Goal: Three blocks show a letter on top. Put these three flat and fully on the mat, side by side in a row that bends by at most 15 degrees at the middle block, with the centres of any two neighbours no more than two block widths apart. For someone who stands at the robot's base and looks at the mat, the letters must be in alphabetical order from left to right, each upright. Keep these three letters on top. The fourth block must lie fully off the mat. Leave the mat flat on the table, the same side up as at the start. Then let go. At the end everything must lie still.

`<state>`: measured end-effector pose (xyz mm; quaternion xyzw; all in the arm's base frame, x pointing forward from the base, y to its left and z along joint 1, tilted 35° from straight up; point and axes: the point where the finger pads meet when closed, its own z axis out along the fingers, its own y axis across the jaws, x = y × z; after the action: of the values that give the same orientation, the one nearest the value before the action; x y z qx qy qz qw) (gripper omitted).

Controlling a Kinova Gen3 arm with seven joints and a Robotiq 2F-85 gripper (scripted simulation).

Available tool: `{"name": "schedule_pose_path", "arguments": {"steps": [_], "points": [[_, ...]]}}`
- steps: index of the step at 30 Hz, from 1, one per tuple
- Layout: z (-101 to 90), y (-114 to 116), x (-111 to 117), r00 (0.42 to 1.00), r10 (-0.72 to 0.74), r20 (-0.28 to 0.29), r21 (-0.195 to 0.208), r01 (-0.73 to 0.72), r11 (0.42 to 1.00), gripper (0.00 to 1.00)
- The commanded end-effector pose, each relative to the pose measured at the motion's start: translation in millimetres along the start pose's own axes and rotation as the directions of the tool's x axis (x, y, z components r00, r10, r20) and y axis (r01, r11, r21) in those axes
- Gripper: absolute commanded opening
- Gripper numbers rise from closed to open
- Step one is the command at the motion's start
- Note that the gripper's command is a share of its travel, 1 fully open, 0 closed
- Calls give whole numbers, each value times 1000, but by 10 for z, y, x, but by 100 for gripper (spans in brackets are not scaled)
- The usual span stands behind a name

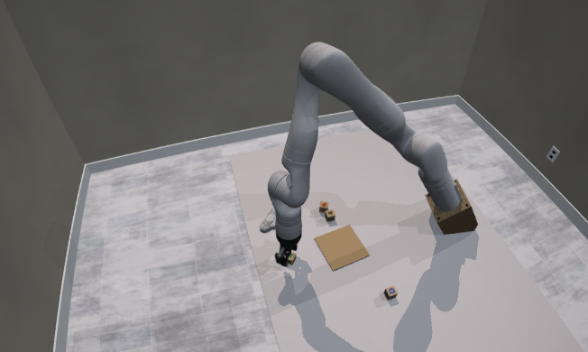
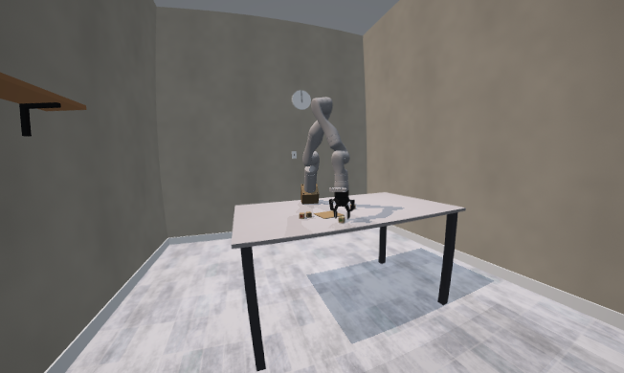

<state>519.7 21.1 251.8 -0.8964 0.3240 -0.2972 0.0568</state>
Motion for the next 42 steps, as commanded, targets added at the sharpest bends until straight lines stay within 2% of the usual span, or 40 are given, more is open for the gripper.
{"name": "schedule_pose_path", "arguments": {"steps": [1,9,42], "points": [[81,22,-20,1000,-2,5,-8,2,1000,67],[160,23,-21,1000,-2,5,-8,2,1000,67],[161,23,-21,1000,-2,5,-8,2,1000,67]]}}
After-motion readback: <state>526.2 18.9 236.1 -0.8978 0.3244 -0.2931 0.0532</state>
